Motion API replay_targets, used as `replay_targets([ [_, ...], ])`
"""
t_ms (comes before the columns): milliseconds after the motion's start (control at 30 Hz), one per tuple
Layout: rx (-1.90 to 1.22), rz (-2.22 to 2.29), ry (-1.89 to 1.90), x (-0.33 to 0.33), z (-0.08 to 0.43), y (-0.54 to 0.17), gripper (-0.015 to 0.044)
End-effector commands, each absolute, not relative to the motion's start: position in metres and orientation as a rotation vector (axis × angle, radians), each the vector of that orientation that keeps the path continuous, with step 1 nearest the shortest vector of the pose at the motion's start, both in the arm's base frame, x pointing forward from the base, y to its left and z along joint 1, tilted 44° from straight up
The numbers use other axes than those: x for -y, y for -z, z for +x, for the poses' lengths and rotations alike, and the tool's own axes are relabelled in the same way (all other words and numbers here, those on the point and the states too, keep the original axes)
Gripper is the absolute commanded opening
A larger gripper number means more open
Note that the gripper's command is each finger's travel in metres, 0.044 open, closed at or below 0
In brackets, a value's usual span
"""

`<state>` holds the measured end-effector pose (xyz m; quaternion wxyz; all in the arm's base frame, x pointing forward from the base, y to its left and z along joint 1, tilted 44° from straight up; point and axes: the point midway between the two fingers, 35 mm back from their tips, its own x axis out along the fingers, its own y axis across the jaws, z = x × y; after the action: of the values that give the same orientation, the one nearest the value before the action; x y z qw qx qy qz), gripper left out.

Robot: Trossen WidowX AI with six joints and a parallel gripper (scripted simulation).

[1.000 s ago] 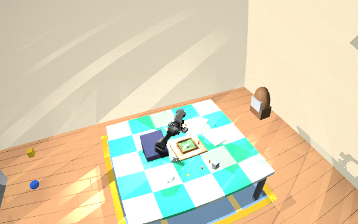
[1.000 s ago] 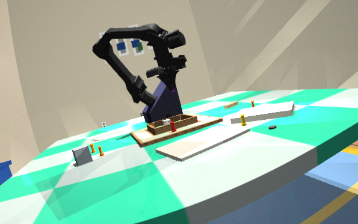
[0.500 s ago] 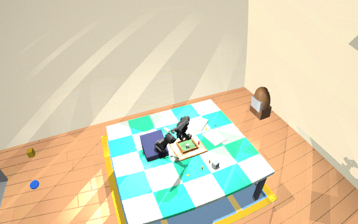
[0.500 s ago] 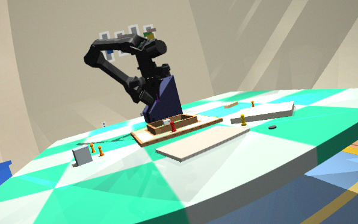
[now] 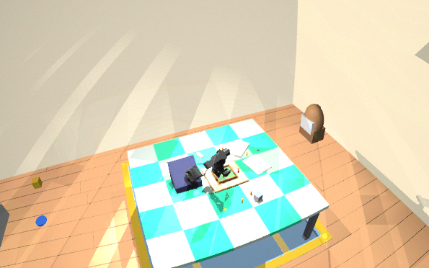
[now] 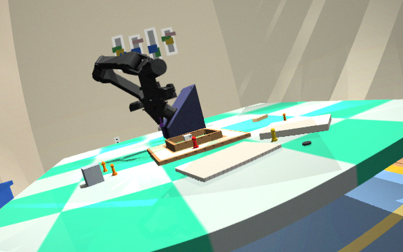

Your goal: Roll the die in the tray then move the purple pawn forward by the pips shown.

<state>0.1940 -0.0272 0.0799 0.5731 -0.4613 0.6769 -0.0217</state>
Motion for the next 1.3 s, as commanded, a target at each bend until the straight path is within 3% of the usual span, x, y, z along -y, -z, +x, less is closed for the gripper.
replay_targets([
  [0,-1.588,-1.094,0.063,0.043,0.186,-0.084,0.0],
  [1267,-1.599,-1.111,0.097,0.105,0.171,-0.054,0.0],
])
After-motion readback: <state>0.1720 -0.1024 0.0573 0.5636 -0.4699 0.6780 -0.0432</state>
